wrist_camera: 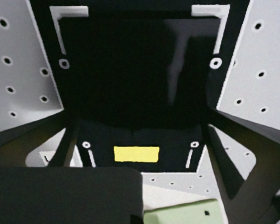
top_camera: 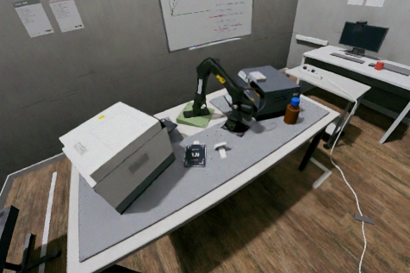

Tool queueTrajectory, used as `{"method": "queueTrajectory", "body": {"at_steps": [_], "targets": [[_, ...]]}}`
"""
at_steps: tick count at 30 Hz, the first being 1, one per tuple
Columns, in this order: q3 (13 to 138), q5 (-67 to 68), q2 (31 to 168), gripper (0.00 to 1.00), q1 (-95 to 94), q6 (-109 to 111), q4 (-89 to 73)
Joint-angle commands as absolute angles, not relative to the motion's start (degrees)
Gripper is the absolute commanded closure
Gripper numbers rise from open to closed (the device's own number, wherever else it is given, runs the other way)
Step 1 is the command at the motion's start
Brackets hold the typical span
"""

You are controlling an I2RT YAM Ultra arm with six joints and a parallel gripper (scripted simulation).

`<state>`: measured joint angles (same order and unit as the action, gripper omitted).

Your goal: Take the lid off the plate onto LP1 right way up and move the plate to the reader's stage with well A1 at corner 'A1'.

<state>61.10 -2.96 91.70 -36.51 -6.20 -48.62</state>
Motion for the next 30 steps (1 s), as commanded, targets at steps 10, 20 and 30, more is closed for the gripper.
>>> {"method": "queueTrajectory", "body": {"at_steps": [10,20,30], "targets": [[63.3,-2.7,89.5,0.0,-35.8,-6.5,-50.7],[65.1,-2.8,88.2,0.0,-35.7,-6.0,-53.7],[66.6,-2.9,87.4,0.0,-35.7,-5.6,-56.2]]}}
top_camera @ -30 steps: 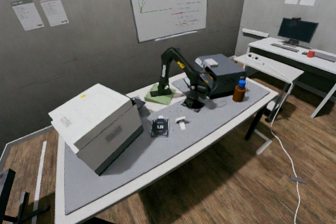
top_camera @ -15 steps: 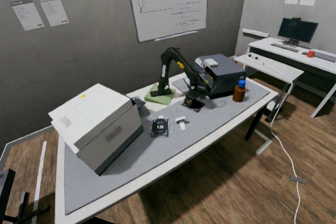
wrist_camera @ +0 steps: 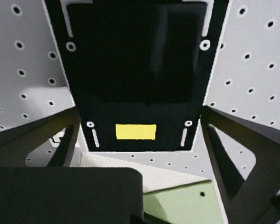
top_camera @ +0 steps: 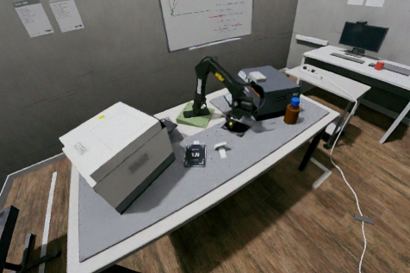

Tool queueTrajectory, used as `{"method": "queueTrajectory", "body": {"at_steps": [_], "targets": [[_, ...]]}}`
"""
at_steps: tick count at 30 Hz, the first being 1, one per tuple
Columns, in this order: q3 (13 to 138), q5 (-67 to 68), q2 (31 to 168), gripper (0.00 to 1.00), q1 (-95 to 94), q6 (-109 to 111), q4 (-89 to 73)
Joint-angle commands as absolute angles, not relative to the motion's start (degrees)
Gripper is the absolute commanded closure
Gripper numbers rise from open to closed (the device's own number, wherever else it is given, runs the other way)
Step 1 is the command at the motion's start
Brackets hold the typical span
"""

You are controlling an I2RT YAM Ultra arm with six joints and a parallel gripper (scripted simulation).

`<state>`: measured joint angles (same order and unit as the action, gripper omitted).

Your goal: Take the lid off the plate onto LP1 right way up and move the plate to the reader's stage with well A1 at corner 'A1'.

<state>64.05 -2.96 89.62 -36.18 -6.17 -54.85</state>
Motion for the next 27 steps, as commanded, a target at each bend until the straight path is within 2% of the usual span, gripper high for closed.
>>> {"method": "queueTrajectory", "body": {"at_steps": [1,27], "targets": [[66.8,-2.9,87.3,0.0,-35.7,-5.6,-56.5],[72.1,-3.1,85.3,0.0,-35.2,-5.3,-63.7]]}}
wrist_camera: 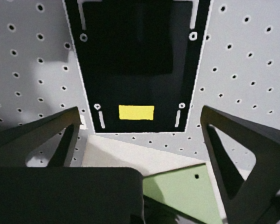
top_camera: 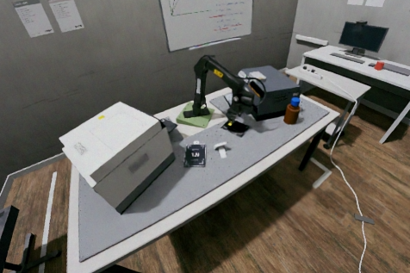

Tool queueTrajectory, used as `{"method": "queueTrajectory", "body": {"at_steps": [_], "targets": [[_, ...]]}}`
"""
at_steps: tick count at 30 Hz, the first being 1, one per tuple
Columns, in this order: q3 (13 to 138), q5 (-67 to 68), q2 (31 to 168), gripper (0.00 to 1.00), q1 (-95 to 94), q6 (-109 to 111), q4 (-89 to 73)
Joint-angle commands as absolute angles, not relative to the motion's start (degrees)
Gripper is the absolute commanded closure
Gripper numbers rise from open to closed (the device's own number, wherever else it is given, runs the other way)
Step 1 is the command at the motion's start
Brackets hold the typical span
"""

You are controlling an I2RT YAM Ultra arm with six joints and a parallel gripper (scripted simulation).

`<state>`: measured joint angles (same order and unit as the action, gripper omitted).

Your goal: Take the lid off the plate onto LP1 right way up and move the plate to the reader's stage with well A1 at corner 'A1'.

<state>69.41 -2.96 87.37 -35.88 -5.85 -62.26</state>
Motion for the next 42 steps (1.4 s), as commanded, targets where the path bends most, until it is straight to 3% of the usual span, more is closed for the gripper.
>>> {"method": "queueTrajectory", "body": {"at_steps": [1,42], "targets": [[72.3,-3.1,85.2,0.0,-35.2,-5.3,-64.0],[78.6,-3.3,84.1,0.0,-34.8,-4.9,-70.5]]}}
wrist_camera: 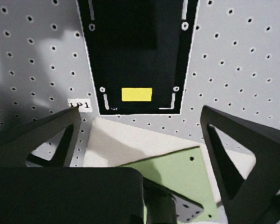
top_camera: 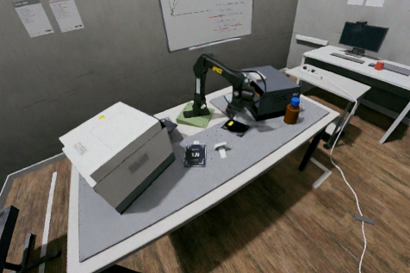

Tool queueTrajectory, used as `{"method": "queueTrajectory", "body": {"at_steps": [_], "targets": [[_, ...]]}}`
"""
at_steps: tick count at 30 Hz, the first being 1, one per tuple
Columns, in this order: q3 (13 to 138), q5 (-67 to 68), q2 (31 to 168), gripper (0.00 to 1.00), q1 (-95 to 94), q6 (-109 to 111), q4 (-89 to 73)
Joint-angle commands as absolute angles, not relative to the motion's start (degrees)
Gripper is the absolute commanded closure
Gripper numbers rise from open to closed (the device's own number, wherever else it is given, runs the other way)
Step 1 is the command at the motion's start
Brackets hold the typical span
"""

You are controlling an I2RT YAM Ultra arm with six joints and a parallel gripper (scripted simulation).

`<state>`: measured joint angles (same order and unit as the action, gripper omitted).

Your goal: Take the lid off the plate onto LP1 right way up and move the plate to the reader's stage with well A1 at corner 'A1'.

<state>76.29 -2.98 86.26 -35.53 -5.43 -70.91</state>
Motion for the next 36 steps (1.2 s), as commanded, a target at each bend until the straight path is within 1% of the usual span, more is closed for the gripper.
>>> {"method": "queueTrajectory", "body": {"at_steps": [1,19,23,36], "targets": [[78.6,-3.3,84.1,0.0,-34.8,-4.9,-70.5],[78.6,-3.3,84.1,0.0,-34.8,-4.9,-70.5],[78.0,-2.3,84.2,0.0,-38.3,-12.1,-72.1],[80.0,-1.0,83.3,0.0,-46.9,-24.6,-74.9]]}}
